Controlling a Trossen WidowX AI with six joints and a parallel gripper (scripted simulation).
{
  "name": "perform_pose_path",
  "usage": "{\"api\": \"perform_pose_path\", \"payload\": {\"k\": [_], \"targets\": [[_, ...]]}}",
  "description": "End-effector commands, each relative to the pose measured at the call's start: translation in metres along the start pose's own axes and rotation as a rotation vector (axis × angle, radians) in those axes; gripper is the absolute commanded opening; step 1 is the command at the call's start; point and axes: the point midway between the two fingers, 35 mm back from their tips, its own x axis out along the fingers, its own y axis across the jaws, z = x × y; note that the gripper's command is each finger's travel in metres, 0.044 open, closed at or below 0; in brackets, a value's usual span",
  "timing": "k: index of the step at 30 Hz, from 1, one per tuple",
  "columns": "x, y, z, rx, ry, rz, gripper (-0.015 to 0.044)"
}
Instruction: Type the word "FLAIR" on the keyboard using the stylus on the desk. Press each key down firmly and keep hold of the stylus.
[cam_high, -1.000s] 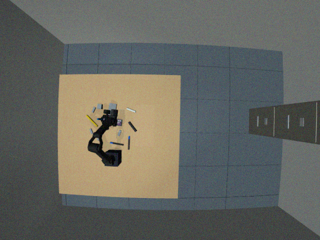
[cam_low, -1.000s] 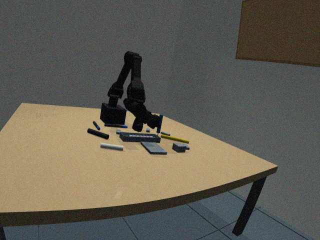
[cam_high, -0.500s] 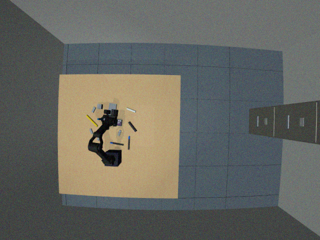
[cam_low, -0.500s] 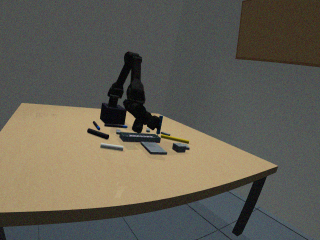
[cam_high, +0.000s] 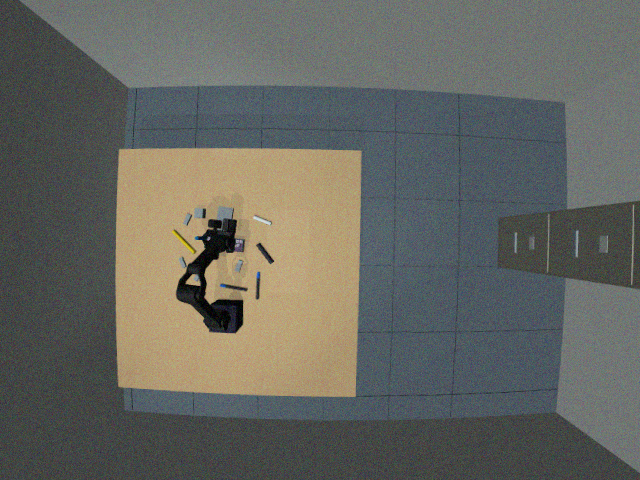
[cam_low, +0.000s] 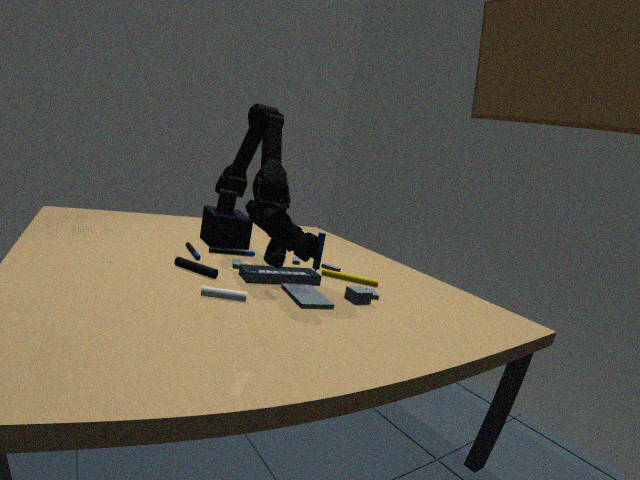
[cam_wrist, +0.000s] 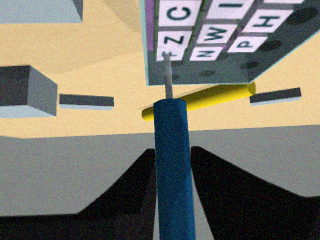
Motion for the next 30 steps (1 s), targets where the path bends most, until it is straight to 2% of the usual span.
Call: {"api": "perform_pose_path", "payload": {"k": [1, 14, 21, 25, 27, 30], "targets": [[0.0, -0.001, 0.0, 0.009, 0.001, -0.002, 0.0081], [-0.017, -0.002, -0.031, 0.009, 0.001, -0.002, 0.0081], [-0.016, -0.003, -0.029, 0.01, 0.0, -0.001, 0.0085], [-0.016, -0.003, -0.029, 0.01, 0.0, -0.001, 0.0058], [-0.019, -0.002, -0.028, 0.01, -0.002, -0.001, 0.0005], [-0.028, 0.0, -0.021, 0.01, -0.011, 0.0, 0.0]]}}
